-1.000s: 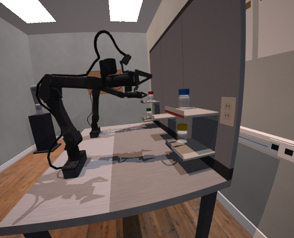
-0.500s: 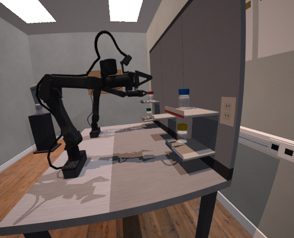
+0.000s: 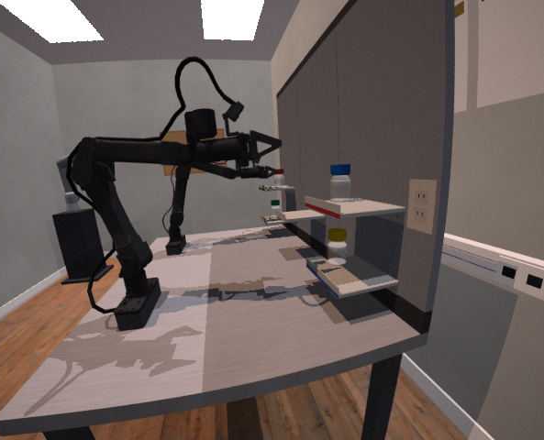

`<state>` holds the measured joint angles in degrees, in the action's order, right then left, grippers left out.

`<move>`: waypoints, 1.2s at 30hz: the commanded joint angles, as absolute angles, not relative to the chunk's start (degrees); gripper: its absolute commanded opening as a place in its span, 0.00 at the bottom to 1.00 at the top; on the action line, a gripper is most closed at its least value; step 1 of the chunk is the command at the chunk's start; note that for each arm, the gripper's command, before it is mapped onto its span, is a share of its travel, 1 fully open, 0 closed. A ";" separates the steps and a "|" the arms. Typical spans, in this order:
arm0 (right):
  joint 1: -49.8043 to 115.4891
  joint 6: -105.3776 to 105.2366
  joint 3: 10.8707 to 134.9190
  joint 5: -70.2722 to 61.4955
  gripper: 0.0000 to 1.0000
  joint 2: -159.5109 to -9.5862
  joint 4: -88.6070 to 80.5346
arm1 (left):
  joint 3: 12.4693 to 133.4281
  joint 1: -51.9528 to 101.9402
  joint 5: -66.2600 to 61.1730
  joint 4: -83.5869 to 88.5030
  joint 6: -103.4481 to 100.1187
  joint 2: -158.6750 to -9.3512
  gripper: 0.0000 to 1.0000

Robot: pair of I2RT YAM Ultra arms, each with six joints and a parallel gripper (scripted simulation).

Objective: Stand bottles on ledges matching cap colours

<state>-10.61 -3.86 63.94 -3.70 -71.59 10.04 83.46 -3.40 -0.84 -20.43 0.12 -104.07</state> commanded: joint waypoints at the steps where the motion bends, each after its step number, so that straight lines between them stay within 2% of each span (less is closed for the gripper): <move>1: -10.39 -3.76 65.30 -3.49 1.00 -70.85 9.64 | 85.71 -2.64 -0.10 -19.35 -0.28 -104.66 0.81; 16: -10.39 -3.76 65.30 -3.49 1.00 -70.85 9.64 | 91.61 -2.62 -0.07 -17.97 -0.28 -109.16 0.81; 17: -10.39 -3.76 65.30 -3.49 1.00 -70.85 9.64 | 91.67 -2.62 -0.07 -17.94 -0.28 -109.19 0.72; 21: -10.39 -3.76 65.30 -3.49 1.00 -70.85 9.64 | 91.72 -2.63 -0.08 -17.89 -0.28 -108.67 0.72; 22: -10.39 -3.76 65.30 -3.49 1.00 -70.85 9.64 | 91.72 -2.63 -0.08 -17.88 -0.28 -108.67 0.68; 27: -10.39 -3.76 65.30 -3.49 1.00 -70.85 9.64 | 90.99 -3.10 -0.67 -17.88 -0.27 -108.07 0.64; 28: -10.39 -3.76 65.30 -3.49 1.00 -70.85 9.64 | 90.99 -3.10 -0.67 -17.87 -0.27 -108.07 0.60; 36: -10.39 -3.76 65.30 -3.49 1.00 -70.85 9.64 | 90.83 -3.21 -0.81 -18.64 -0.23 -107.93 0.54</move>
<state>-10.61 -3.86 63.94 -3.70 -71.59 10.02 90.00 -3.40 -0.78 -18.63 0.05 -109.21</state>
